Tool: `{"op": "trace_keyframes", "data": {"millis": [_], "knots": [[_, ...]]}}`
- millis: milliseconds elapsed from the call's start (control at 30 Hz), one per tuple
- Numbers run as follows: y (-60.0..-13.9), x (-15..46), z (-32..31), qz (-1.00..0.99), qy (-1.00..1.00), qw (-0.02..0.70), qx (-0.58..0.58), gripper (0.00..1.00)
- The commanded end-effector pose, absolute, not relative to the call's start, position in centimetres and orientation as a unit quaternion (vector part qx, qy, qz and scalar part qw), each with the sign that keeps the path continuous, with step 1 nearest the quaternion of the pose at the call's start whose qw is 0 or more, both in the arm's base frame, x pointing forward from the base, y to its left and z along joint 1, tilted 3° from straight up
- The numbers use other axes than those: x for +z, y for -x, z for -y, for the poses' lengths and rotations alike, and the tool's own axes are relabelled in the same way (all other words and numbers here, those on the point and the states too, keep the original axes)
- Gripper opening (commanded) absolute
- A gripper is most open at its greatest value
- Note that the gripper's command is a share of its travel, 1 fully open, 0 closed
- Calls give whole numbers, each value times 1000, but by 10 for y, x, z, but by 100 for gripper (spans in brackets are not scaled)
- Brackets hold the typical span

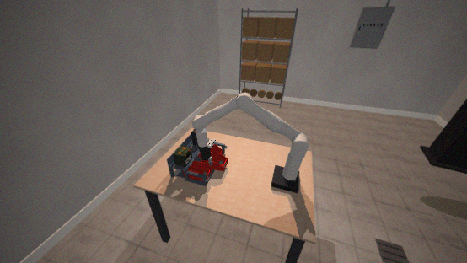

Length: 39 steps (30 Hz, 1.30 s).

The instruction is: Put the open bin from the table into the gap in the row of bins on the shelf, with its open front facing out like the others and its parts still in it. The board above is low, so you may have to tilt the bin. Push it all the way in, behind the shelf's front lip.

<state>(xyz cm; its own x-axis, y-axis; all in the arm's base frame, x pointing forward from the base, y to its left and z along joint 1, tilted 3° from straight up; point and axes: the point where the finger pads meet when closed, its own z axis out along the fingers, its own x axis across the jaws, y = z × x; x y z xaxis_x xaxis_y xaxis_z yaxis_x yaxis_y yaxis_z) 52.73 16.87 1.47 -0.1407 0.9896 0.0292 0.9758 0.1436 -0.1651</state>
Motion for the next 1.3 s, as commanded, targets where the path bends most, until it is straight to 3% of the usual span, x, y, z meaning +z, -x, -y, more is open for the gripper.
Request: {"op": "trace_keyframes", "data": {"millis": [0, 1267], "knots": [[-529, 16, -169, 753, 652, 64, 51, 0], [-534, 15, -170, 754, 653, 61, 48, 0]]}}
